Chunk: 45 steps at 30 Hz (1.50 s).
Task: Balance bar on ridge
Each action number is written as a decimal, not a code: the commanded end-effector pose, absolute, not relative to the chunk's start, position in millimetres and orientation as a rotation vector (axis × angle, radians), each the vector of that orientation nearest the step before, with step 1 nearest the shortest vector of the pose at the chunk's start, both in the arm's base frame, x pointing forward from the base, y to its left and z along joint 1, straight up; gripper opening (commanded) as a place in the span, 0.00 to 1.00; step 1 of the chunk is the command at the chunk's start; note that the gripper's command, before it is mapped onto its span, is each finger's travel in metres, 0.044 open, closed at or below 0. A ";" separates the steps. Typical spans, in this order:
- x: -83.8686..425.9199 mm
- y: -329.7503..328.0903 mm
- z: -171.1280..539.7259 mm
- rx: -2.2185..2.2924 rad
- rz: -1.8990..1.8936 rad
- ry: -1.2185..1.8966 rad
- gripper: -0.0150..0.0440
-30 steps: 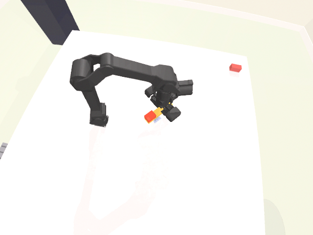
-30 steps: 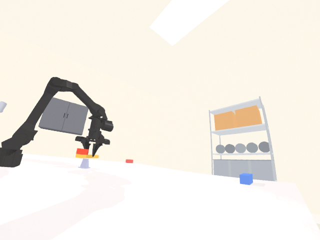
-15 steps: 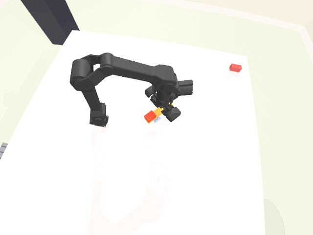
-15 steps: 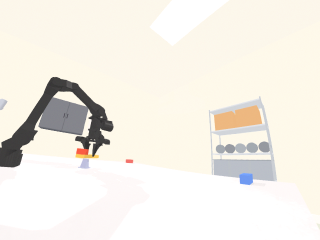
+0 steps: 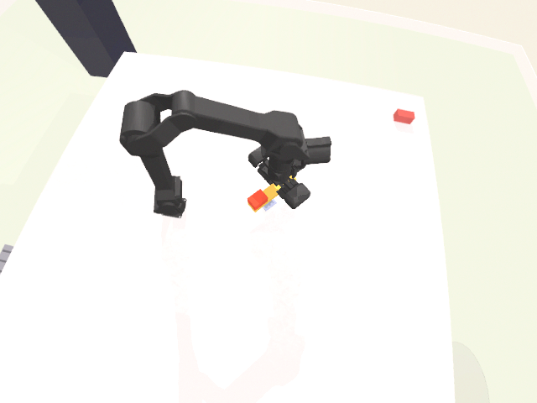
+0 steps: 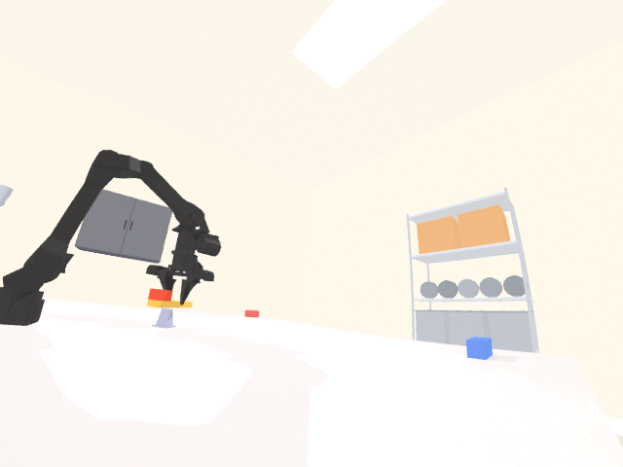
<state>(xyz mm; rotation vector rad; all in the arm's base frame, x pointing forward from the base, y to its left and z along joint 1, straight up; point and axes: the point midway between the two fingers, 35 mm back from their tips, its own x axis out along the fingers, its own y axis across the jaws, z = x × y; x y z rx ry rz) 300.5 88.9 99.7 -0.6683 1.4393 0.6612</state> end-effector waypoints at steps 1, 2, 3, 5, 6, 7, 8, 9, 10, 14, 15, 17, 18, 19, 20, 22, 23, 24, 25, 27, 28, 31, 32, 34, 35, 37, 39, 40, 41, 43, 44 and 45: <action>300.5 88.9 99.6 -0.668 0.661 1.439 0.66; 300.5 88.9 99.6 -0.668 0.661 1.439 0.70; 300.5 88.9 99.6 -0.668 0.661 1.439 0.75; 300.5 88.9 99.6 -0.668 0.661 1.439 0.83; 300.5 88.9 99.6 -0.668 0.661 1.439 0.88; 300.5 88.9 99.6 -0.668 0.661 1.439 0.92; 300.5 88.9 99.6 -0.668 0.661 1.439 0.97; 300.5 88.9 99.6 -0.668 0.661 1.439 1.00; 300.5 88.9 99.6 -0.668 0.661 1.439 1.00; 302.9 89.6 118.2 -0.668 0.661 1.439 1.00; 303.8 89.9 130.8 -0.668 0.661 1.439 1.00; 303.8 89.9 156.1 -0.668 0.661 1.439 1.00; 302.8 89.6 168.7 -0.668 0.661 1.439 1.00; 301.3 89.2 181.2 -0.668 0.661 1.439 1.00; 299.6 88.7 191.4 -0.668 0.661 1.439 1.00; 297.9 88.2 199.5 -0.668 0.661 1.439 1.00; 297.9 88.2 199.5 -0.668 0.661 1.439 1.00; 297.9 88.2 199.5 -0.668 0.661 1.439 1.00; 297.9 88.2 199.5 -0.668 0.661 1.439 1.00; 297.9 88.2 199.5 -0.668 0.661 1.439 1.00; 297.9 88.2 199.5 -0.668 0.661 1.439 1.00; 297.9 88.2 199.5 -0.668 0.661 1.439 1.00; 297.9 88.2 199.5 -0.668 0.661 1.439 1.00; 297.9 88.2 199.5 -0.668 0.661 1.439 1.00; 297.9 88.2 199.5 -0.668 0.661 1.439 1.00; 297.9 88.2 199.5 -0.668 0.661 1.439 1.00; 297.9 88.2 199.5 -0.668 0.661 1.439 1.00; 297.9 88.2 199.5 -0.668 0.661 1.439 1.00; 297.9 88.2 199.5 -0.668 0.661 1.439 1.00; 297.9 88.2 199.5 -0.668 0.661 1.439 1.00; 297.9 88.2 199.5 -0.668 0.661 1.439 1.00; 297.9 88.2 199.5 -0.668 0.661 1.439 1.00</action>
